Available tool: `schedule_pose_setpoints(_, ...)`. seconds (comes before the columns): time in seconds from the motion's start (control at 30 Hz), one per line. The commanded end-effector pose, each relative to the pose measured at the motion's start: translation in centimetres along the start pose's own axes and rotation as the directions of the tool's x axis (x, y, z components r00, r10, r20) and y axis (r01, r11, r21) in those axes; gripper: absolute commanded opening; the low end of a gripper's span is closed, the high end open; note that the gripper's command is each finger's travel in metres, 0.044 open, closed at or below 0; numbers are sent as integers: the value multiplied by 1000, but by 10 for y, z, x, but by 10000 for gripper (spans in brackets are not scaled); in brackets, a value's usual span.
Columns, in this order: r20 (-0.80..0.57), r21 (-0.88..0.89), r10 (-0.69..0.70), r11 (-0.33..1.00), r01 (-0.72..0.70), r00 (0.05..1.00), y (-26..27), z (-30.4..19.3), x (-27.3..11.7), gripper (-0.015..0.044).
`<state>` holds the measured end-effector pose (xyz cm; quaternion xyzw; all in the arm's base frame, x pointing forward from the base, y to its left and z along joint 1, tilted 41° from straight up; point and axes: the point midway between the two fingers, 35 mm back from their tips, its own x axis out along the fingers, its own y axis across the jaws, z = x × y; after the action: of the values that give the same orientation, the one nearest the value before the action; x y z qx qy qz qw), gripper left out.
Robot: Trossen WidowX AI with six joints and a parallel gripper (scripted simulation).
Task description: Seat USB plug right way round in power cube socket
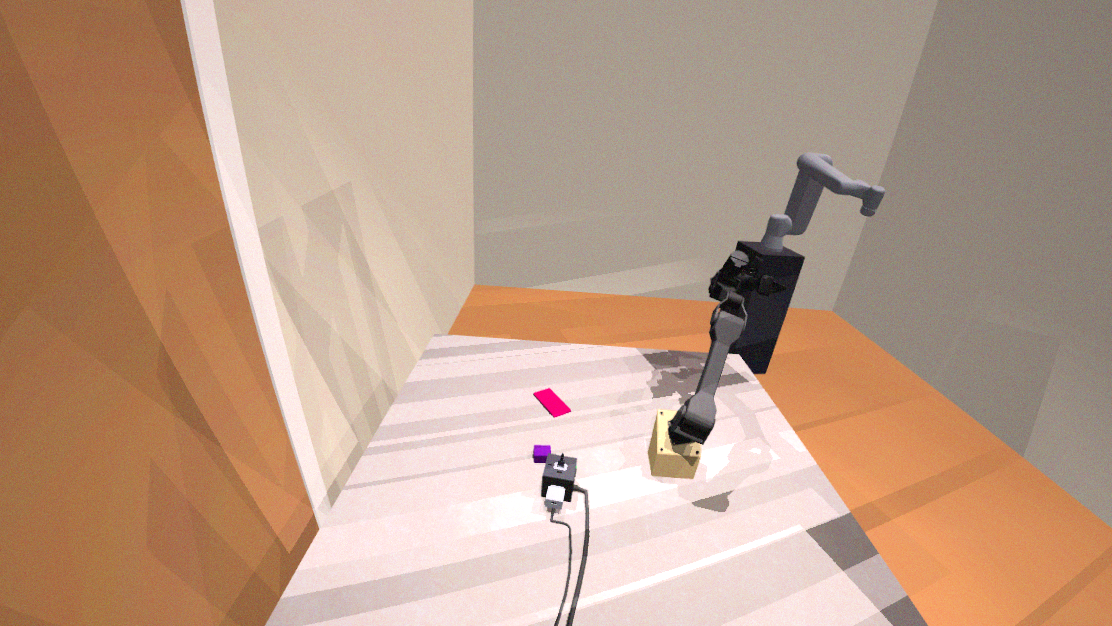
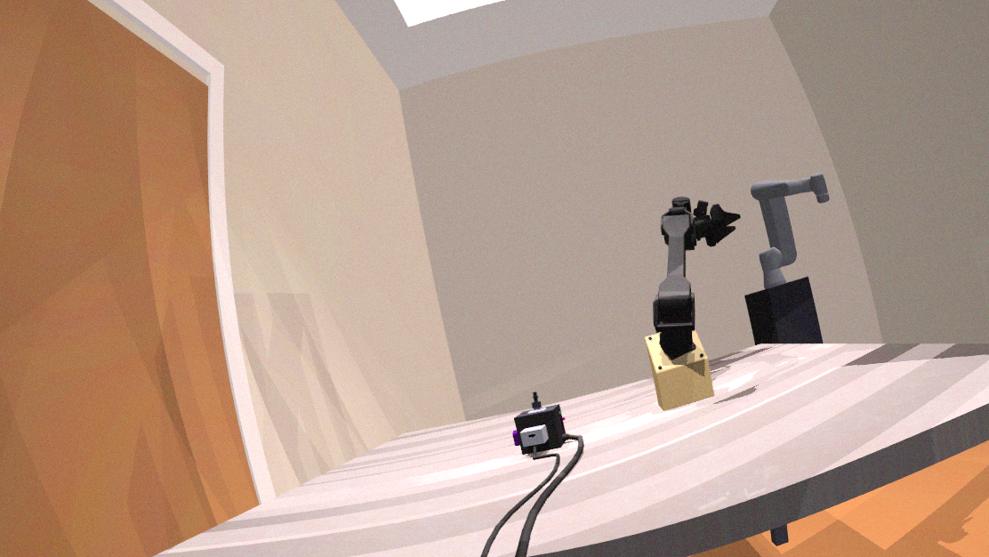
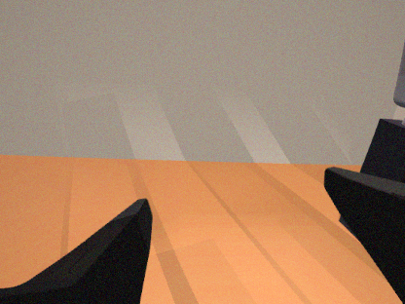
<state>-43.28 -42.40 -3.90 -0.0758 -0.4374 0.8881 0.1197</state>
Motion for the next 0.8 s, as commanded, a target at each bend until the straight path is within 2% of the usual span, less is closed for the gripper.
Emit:
schedule_pose_setpoints(0.0, 12, -11, 13, 1000, -13, 1000, 2, 4, -4, 426)
schedule_pose_setpoints(0.1, 150, -156, 179, 975, -156, 972, 21, 44, -64, 440)
schedule_pose_setpoints(0.2, 203, -225, 254, 952, -208, 946, 28, 58, -92, 440)
schedule_pose_setpoints(0.3, 275, -338, 373, 900, -274, 886, 37, 77, -140, 440)
schedule_pose_setpoints(0.57, 369, -647, 675, 680, -345, 638, 51, 92, -288, 440)
schedule_pose_setpoints(0.77, 351, -824, 839, 488, -290, 415, 40, 78, -394, 440)
